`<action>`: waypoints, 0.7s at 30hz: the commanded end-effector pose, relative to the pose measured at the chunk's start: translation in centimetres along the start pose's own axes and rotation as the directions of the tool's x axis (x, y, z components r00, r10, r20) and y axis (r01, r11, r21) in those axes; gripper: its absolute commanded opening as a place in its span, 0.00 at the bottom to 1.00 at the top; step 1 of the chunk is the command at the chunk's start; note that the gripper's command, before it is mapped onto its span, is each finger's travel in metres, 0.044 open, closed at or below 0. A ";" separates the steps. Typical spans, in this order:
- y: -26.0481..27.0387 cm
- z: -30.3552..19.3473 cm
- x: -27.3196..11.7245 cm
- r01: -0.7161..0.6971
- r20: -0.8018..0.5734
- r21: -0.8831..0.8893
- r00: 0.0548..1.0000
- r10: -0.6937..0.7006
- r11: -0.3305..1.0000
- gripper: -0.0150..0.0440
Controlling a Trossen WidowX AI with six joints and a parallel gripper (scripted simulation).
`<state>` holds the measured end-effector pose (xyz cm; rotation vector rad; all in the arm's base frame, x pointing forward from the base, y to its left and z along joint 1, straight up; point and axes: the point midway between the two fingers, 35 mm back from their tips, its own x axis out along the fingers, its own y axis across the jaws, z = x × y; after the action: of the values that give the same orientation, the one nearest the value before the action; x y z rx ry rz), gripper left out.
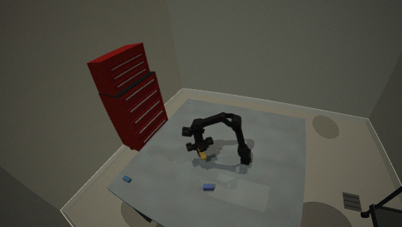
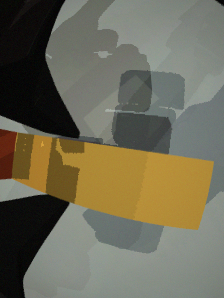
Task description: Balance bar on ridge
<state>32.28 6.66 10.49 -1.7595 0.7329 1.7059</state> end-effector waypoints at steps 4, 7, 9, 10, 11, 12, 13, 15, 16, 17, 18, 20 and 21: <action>0.0 0.0 0.0 -0.001 0.000 0.000 1.000 0.001 1.000 0.61; 0.0 0.0 0.0 -0.001 0.000 0.000 1.000 0.001 1.000 0.75; 0.0 0.0 0.0 -0.001 0.000 0.000 1.000 0.001 1.000 0.83; 0.0 0.0 0.0 -0.001 0.000 0.000 1.000 0.001 1.000 0.88; 0.0 0.0 0.0 -0.001 0.000 0.000 1.000 0.001 1.000 0.92; 0.0 0.0 0.0 -0.001 0.000 0.000 1.000 0.001 1.000 0.97; 0.0 0.0 0.0 -0.001 0.000 0.000 1.000 0.001 1.000 1.00; 0.0 0.0 0.0 -0.001 0.000 0.000 1.000 0.001 1.000 1.00; 0.0 0.0 -0.2 -0.001 0.000 0.000 1.000 0.001 1.000 1.00; -0.1 -0.1 -0.7 0.000 0.000 0.000 1.000 0.000 1.000 1.00; -0.2 -0.2 -1.6 0.000 0.000 0.000 1.000 0.000 1.000 1.00; -0.4 -0.3 -3.9 0.000 0.000 0.000 1.000 0.000 1.000 1.00; -0.4 -0.3 -5.0 0.000 0.000 0.000 1.000 0.000 1.000 1.00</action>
<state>32.17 6.63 12.19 -1.7466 0.7469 1.7277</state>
